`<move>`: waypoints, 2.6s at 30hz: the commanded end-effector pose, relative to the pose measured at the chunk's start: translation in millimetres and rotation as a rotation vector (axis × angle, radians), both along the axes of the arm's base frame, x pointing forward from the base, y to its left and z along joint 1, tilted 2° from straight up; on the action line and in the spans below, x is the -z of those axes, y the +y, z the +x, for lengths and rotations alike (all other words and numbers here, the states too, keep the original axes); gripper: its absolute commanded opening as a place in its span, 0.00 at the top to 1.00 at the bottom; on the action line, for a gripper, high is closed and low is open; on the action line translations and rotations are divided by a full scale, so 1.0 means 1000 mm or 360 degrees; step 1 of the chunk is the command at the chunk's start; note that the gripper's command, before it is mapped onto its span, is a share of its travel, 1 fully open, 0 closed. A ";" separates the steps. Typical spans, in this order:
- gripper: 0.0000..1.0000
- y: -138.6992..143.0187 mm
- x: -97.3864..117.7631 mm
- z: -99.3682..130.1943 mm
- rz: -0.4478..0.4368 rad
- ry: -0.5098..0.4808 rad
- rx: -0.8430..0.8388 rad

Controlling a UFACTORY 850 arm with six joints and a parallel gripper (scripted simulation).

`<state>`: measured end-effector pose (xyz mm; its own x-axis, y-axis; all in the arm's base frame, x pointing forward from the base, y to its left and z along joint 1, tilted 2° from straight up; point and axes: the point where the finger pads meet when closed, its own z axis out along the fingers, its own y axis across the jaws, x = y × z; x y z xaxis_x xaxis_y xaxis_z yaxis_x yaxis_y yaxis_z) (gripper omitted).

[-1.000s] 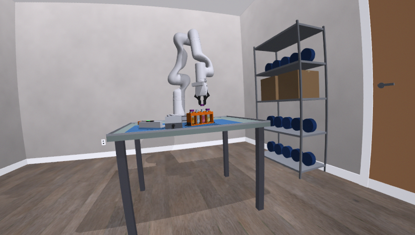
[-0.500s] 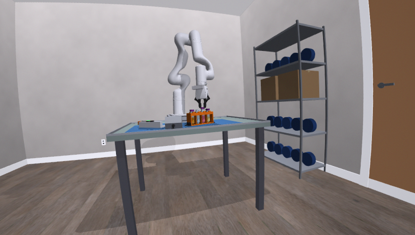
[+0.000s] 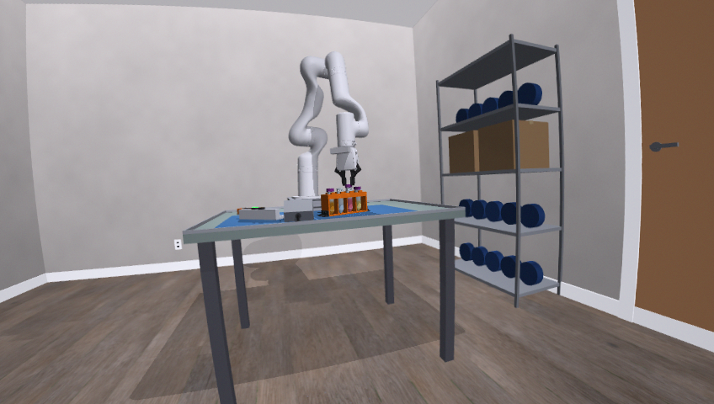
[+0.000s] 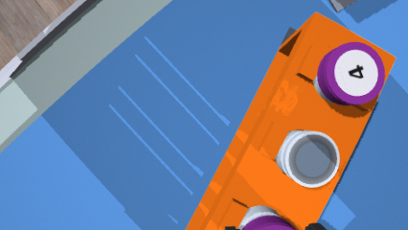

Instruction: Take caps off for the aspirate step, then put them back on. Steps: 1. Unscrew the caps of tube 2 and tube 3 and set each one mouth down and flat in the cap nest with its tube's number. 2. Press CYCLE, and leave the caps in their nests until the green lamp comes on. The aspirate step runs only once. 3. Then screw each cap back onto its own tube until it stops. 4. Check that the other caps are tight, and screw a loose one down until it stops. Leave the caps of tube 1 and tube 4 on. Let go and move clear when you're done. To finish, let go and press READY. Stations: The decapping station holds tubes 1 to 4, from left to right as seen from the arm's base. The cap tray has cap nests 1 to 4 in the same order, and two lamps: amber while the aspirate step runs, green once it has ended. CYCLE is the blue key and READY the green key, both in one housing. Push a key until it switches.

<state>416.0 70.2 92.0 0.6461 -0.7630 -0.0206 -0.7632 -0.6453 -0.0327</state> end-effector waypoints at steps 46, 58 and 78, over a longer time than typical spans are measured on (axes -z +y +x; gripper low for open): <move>0.54 0.000 0.009 0.001 0.0000 -0.0002 0.0000; 0.54 0.001 0.012 0.001 0.0003 0.0004 0.0156; 1.00 0.001 0.017 0.001 0.0002 0.0003 0.0156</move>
